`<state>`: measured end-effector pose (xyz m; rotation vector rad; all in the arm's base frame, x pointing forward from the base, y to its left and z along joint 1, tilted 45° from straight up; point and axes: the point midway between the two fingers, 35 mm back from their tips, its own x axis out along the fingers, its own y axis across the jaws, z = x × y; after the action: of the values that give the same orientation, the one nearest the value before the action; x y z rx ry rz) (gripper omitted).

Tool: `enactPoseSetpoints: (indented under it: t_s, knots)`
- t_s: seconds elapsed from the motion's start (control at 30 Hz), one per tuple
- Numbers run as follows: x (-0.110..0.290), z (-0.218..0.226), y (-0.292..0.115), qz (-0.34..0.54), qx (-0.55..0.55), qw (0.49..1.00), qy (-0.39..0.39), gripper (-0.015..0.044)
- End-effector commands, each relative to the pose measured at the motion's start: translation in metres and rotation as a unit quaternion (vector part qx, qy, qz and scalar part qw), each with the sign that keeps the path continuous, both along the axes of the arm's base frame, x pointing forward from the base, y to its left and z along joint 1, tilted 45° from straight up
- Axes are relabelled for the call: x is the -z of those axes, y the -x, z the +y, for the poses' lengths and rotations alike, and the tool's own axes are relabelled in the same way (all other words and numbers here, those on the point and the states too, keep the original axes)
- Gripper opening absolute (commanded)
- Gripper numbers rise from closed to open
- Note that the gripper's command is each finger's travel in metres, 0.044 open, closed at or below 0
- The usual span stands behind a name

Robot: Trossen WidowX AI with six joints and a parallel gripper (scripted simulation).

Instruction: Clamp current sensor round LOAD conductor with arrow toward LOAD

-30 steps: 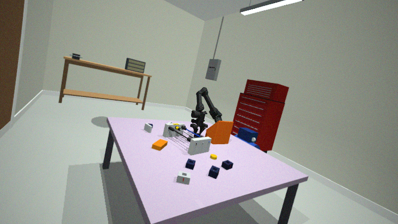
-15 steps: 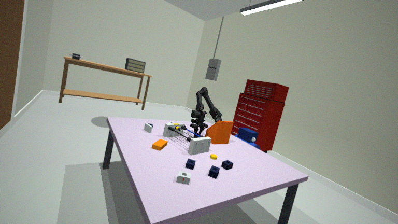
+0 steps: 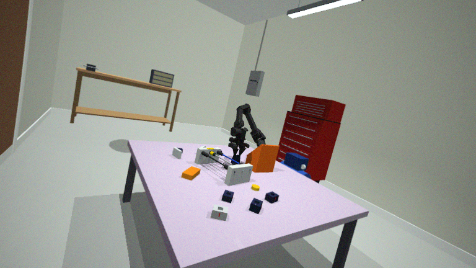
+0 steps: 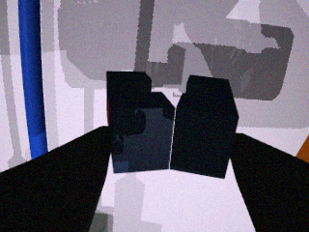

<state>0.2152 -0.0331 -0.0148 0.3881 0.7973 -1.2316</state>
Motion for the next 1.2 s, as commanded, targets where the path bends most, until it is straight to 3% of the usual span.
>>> enactPoseSetpoints:
  t_s: [0.0, 0.5, 1.17]
  knots:
    - [-0.012, 0.015, 0.0, -0.002, 0.001, 1.0, -0.003, 0.0]
    - [-0.051, 0.056, 0.003, 0.01, -0.009, 1.0, 0.008, 0.0]
    - [-0.051, 0.065, -0.024, 0.225, -0.235, 0.945, 0.043, 0.0]
